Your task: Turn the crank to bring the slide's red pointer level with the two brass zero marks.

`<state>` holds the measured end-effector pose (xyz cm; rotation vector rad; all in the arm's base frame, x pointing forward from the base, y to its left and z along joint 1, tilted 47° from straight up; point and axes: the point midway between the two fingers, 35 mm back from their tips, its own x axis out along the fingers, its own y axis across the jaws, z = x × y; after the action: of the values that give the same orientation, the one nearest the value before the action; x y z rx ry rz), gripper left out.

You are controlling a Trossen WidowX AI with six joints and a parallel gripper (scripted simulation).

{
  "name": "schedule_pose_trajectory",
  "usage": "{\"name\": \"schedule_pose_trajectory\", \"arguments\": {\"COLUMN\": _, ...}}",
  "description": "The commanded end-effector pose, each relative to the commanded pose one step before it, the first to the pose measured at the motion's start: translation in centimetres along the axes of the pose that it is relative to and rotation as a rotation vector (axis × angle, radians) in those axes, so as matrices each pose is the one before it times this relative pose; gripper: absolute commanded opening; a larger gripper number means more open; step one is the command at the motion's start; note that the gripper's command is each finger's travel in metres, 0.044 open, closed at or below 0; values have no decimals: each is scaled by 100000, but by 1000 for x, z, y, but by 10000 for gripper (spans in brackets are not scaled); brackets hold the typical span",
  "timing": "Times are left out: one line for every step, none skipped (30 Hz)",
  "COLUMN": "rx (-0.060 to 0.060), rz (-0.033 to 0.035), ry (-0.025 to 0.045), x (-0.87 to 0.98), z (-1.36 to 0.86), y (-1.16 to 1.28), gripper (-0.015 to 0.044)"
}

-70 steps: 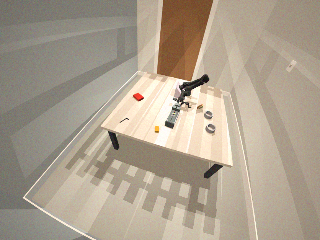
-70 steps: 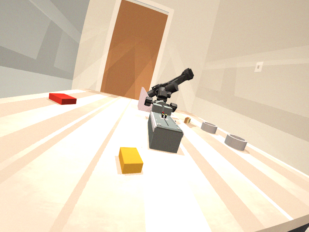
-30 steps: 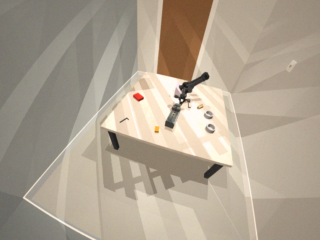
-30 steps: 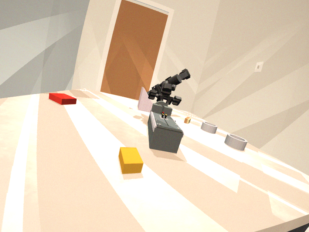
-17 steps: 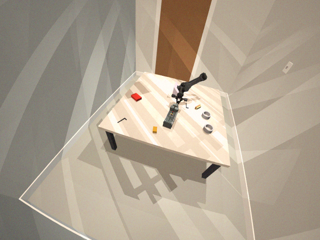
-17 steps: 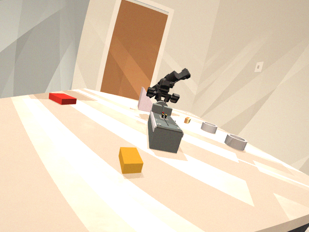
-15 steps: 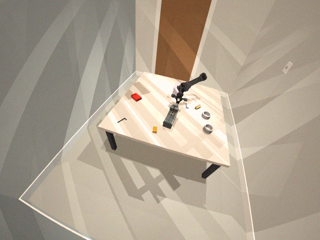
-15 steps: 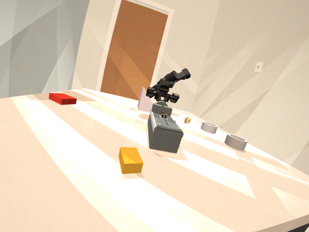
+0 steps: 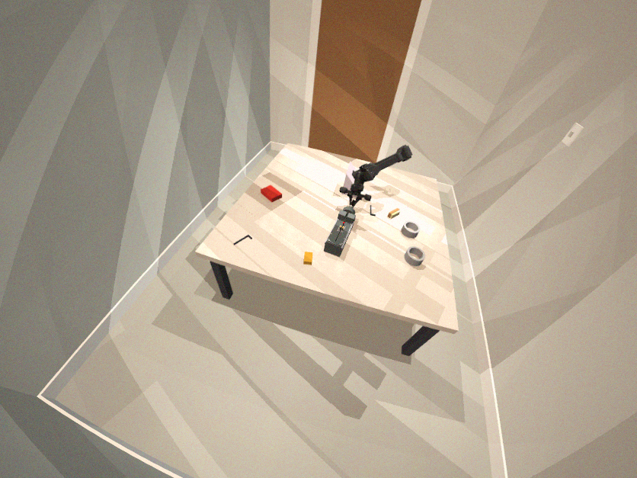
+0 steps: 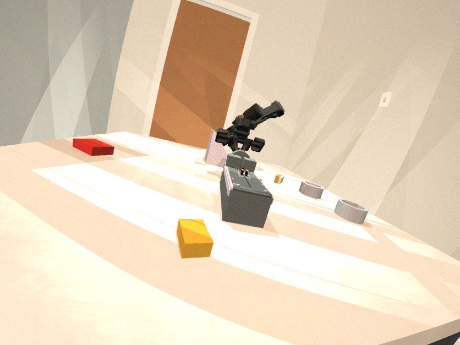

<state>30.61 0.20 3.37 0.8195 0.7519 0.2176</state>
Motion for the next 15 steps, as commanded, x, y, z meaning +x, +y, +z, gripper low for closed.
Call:
{"name": "schedule_pose_trajectory", "arguments": {"rx": 1320, "rz": -2448, "ry": -700, "x": -62, "z": 1, "y": -919, "gripper": 0}}
{"name": "schedule_pose_trajectory", "arguments": {"rx": -1, "rz": -1, "ry": 0, "x": 10, "z": -8, "y": -42, "gripper": 0}}
{"name": "schedule_pose_trajectory", "arguments": {"rx": -1, "rz": -1, "ry": 0, "x": 10, "z": -9, "y": -42, "gripper": 0}}
{"name": "schedule_pose_trajectory", "arguments": {"rx": -1, "rz": -1, "ry": 0, "x": 11, "z": -9, "y": -42, "gripper": 0}}
{"name": "schedule_pose_trajectory", "arguments": {"rx": -1, "rz": -1, "ry": 0, "x": 11, "z": -10, "y": -42, "gripper": 0}}
{"name": "schedule_pose_trajectory", "arguments": {"rx": -1, "rz": -1, "ry": 0, "x": 12, "z": -10, "y": -43, "gripper": 0}}
{"name": "schedule_pose_trajectory", "arguments": {"rx": -1, "rz": -1, "ry": 0, "x": 12, "z": -11, "y": -43, "gripper": 0}}
{"name": "schedule_pose_trajectory", "arguments": {"rx": -1, "rz": -1, "ry": 0, "x": 13, "z": -11, "y": -44, "gripper": 0}}
{"name": "schedule_pose_trajectory", "arguments": {"rx": -1, "rz": -1, "ry": 0, "x": 14, "z": -12, "y": -44, "gripper": 0}}
{"name": "schedule_pose_trajectory", "arguments": {"rx": -1, "rz": -1, "ry": 0, "x": 14, "z": -13, "y": -45, "gripper": 0}}
{"name": "schedule_pose_trajectory", "arguments": {"rx": -1, "rz": -1, "ry": 0, "x": 15, "z": -13, "y": -46, "gripper": 0}}
{"name": "schedule_pose_trajectory", "arguments": {"rx": -1, "rz": -1, "ry": 0, "x": 16, "z": -14, "y": -47, "gripper": 0}}
{"name": "schedule_pose_trajectory", "arguments": {"rx": -1, "rz": -1, "ry": 0, "x": 17, "z": -14, "y": -47, "gripper": 0}}
{"name": "schedule_pose_trajectory", "arguments": {"rx": -1, "rz": -1, "ry": 0, "x": 18, "z": -15, "y": -48, "gripper": 0}}
{"name": "schedule_pose_trajectory", "arguments": {"rx": -1, "rz": -1, "ry": 0, "x": 19, "z": -16, "y": -49, "gripper": 0}}
